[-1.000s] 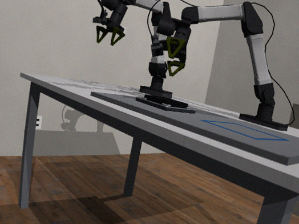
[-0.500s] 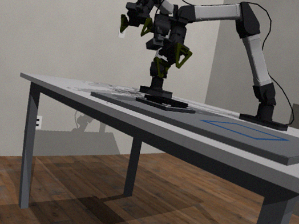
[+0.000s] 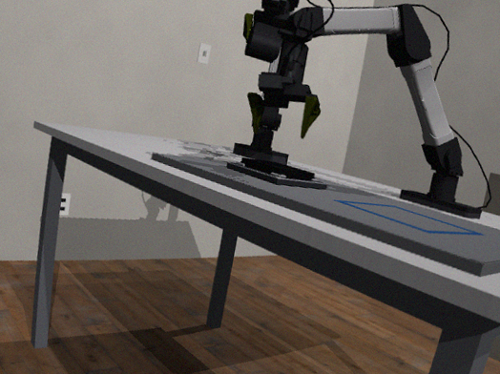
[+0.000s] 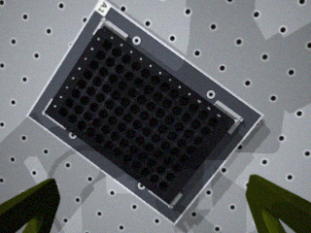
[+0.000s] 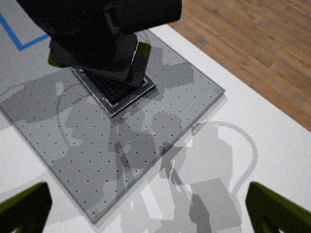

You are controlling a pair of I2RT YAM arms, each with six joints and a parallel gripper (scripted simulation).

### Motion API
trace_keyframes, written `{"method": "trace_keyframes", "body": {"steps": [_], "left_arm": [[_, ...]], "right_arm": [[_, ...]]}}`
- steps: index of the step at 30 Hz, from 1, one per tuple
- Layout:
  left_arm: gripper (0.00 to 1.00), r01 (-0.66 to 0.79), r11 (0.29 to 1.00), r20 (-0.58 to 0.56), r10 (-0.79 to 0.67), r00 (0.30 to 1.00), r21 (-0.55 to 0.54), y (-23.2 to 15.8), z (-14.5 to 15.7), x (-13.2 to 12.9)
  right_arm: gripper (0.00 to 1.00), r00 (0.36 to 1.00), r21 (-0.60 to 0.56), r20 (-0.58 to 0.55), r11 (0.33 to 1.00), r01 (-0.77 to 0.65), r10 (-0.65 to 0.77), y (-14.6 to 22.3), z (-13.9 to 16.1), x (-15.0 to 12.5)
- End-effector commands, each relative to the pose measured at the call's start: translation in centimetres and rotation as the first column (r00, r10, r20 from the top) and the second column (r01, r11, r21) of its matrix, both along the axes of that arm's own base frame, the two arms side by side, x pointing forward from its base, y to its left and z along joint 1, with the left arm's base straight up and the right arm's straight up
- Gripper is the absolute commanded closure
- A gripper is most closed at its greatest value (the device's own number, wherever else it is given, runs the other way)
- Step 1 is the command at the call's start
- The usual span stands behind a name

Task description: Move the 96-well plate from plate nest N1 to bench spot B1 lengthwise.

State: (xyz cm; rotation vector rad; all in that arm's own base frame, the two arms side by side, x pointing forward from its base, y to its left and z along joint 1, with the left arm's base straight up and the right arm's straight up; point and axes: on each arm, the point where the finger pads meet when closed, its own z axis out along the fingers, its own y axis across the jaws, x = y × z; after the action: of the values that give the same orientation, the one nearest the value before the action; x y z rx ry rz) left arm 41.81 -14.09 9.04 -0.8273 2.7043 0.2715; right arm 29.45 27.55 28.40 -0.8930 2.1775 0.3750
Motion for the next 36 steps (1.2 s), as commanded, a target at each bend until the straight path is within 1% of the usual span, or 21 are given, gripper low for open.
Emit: {"method": "trace_keyframes", "body": {"steps": [1, 4, 6, 7, 9, 11, 14, 17, 19, 23, 24, 25, 26, 31, 36], "left_arm": [[0.0, -0.269, 0.953, -0.044, 0.265, 0.963, -0.136, -0.4, -1.0, 0.1], [0.0, -0.412, 0.89, -0.071, 0.406, 0.911, -0.194, -0.1, -1.5, 0.5], [0.0, -0.412, 0.89, -0.071, 0.406, 0.911, -0.194, -0.1, -1.5, 0.5], [0.0, -0.46, 0.865, -0.092, 0.45, 0.888, -0.2, 0.0, -1.9, 0.3], [0.0, -0.548, 0.806, -0.121, 0.535, 0.836, -0.224, 0.2, -2.2, 0.4], [0.0, -0.651, 0.716, -0.16, 0.632, 0.758, -0.253, 0.7, -2.6, 0.7], [0.0, -0.75, 0.606, -0.212, 0.722, 0.659, -0.266, 1.7, -3.4, 1.3], [0.0, -0.795, 0.545, -0.237, 0.762, 0.602, -0.266, 2.5, -4.0, 1.6], [0.0, -0.807, 0.519, -0.24, 0.776, 0.583, -0.282, 2.7, -4.3, 2.2], [0.0, -0.81, 0.52, -0.24, 0.778, 0.58, -0.271, 3.0, -4.8, 2.0], [0.0, -0.8, 0.532, -0.229, 0.772, 0.593, -0.277, 3.0, -4.6, 2.1], [0.0, -0.801, 0.536, -0.232, 0.771, 0.593, -0.266, 3.1, -4.5, 1.8], [0.0, -0.805, 0.541, -0.239, 0.77, 0.591, -0.246, 3.2, -5.1, 1.5], [0.0, -0.802, 0.54, -0.235, 0.77, 0.594, -0.257, 3.1, -6.2, 1.7], [0.0, -0.8, 0.538, -0.231, 0.77, 0.595, -0.265, 2.9, -6.7, 1.9]], "right_arm": [[0.0, 0.998, 0.079, 0.056, 0.997, -0.016, 0.012, 1.3, 2.1, -0.8], [0.0, 0.996, 0.104, 0.072, 0.993, -0.054, 0.047, 2.4, 2.8, -2.1], [0.0, 0.996, 0.104, 0.072, 0.993, -0.054, 0.047, 2.4, 2.8, -2.1], [0.0, 0.996, 0.1, 0.065, 0.993, -0.063, 0.056, 2.8, 2.4, -2.2], [0.0, 0.994, 0.106, 0.073, 0.99, -0.089, 0.082, 3.3, 2.6, -3.0], [0.0, 0.99, 0.112, 0.075, 0.986, -0.127, 0.119, 3.9, 2.6, -3.9], [0.0, 0.988, 0.113, 0.075, 0.984, -0.14, 0.132, 4.2, 2.4, -4.3], [0.0, 0.988, 0.112, 0.074, 0.983, -0.142, 0.135, 4.2, 2.1, -4.4], [0.0, 0.989, 0.11, 0.075, 0.985, -0.136, 0.129, 4.0, 1.9, -4.3], [0.0, 0.989, 0.109, 0.074, 0.985, -0.136, 0.129, 4.0, 1.8, -4.3], [0.0, 0.989, 0.11, 0.077, 0.984, -0.137, 0.129, 4.0, 1.8, -4.4], [0.0, 0.989, 0.111, 0.075, 0.985, -0.133, 0.125, 4.0, 1.8, -4.4], [0.0, 0.99, 0.111, 0.071, 0.985, -0.131, 0.124, 4.0, 1.5, -4.4], [0.0, 0.99, 0.107, 0.072, 0.986, -0.127, 0.12, 4.0, 1.1, -4.5], [0.0, 0.991, 0.105, 0.072, 0.987, -0.124, 0.117, 3.9, 0.7, -4.5]]}}
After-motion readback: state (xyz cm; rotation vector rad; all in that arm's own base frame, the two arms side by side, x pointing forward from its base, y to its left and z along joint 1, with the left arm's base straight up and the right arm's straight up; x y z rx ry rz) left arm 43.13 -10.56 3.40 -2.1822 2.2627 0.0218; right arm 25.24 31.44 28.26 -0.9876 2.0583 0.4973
